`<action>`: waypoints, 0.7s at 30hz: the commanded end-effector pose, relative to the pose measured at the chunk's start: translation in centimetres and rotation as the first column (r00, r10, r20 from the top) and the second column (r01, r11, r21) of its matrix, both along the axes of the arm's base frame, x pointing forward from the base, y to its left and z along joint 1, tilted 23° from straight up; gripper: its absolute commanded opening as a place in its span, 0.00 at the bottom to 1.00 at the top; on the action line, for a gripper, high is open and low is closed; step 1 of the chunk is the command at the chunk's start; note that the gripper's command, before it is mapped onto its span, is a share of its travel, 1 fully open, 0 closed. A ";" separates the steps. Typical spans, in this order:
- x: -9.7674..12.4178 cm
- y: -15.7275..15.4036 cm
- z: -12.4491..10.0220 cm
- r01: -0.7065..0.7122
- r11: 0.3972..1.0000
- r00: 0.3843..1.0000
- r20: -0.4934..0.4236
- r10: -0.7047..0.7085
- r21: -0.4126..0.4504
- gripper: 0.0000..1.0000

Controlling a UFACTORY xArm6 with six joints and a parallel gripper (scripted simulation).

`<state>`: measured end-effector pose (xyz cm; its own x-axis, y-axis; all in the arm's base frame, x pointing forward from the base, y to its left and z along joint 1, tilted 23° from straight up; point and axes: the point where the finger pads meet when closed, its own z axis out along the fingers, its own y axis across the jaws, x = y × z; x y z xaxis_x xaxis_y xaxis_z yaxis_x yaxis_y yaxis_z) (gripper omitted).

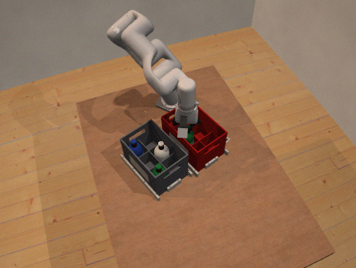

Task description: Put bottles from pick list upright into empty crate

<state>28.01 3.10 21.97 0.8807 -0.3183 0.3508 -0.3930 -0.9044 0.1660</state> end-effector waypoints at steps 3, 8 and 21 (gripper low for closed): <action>0.1 0.0 0.1 0.000 1.000 1.000 0.004 0.000 0.001 0.00; 0.1 0.0 0.1 0.000 1.000 1.000 0.004 0.000 0.001 0.00; 0.2 -0.1 -0.4 0.000 1.000 1.000 0.004 0.000 0.001 0.00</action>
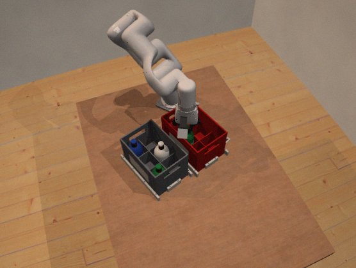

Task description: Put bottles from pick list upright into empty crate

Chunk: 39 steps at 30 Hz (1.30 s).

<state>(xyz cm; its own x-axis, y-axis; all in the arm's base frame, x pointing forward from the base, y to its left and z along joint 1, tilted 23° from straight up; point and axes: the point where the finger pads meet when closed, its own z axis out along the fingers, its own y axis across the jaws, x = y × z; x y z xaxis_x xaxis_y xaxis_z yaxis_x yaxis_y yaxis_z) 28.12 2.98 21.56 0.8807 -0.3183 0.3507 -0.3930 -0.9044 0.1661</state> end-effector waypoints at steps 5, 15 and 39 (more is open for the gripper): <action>0.2 -0.1 -0.2 -0.001 1.000 1.000 0.004 0.001 0.001 0.00; 0.3 -0.2 -0.6 -0.001 1.000 1.000 0.004 0.001 0.001 0.00; 0.6 -0.5 -1.6 -0.001 1.000 1.000 0.004 0.001 0.001 0.00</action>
<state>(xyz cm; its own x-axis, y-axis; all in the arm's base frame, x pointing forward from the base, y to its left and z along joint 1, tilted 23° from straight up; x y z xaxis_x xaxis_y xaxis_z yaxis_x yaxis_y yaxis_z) 28.58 2.48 19.95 0.8807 -0.3183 0.3508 -0.3930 -0.9044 0.1661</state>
